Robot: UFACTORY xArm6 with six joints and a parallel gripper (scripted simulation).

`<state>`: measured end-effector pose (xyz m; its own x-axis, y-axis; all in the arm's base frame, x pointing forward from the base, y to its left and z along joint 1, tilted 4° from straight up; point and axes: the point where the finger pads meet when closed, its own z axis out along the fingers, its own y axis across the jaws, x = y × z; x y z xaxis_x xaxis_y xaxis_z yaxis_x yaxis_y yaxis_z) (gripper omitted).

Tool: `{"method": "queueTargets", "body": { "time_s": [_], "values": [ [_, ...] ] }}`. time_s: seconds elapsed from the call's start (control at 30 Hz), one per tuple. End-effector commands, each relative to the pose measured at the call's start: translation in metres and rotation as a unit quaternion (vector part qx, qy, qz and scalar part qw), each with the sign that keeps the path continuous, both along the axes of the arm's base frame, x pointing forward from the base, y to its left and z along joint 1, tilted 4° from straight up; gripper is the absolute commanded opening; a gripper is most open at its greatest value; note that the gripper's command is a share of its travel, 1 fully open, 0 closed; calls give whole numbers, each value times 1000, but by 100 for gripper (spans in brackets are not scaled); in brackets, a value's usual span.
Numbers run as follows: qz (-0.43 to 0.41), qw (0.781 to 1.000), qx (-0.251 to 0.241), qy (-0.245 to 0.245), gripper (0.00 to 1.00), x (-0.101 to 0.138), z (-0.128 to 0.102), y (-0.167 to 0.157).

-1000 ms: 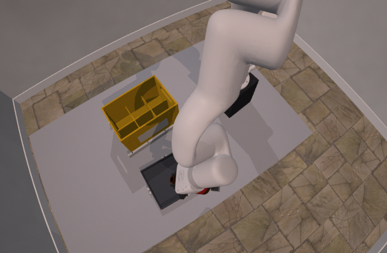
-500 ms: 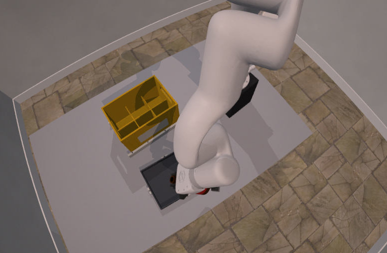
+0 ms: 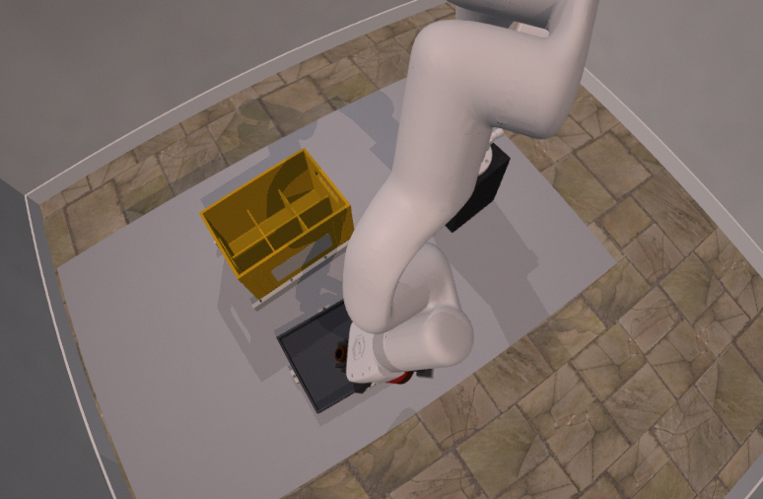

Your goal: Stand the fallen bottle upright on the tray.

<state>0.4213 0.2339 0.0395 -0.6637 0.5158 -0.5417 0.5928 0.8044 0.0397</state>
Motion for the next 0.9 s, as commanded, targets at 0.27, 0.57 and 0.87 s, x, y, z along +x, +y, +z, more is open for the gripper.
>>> {"method": "queueTargets", "body": {
  "time_s": [0.27,0.57,0.87],
  "values": [
    [-1,1000,-12,-15,0,0,1,1],
    [-3,999,-31,-39,0,-1,1,1],
    [-3,997,-42,-58,0,-1,1,1]
  ]
}}
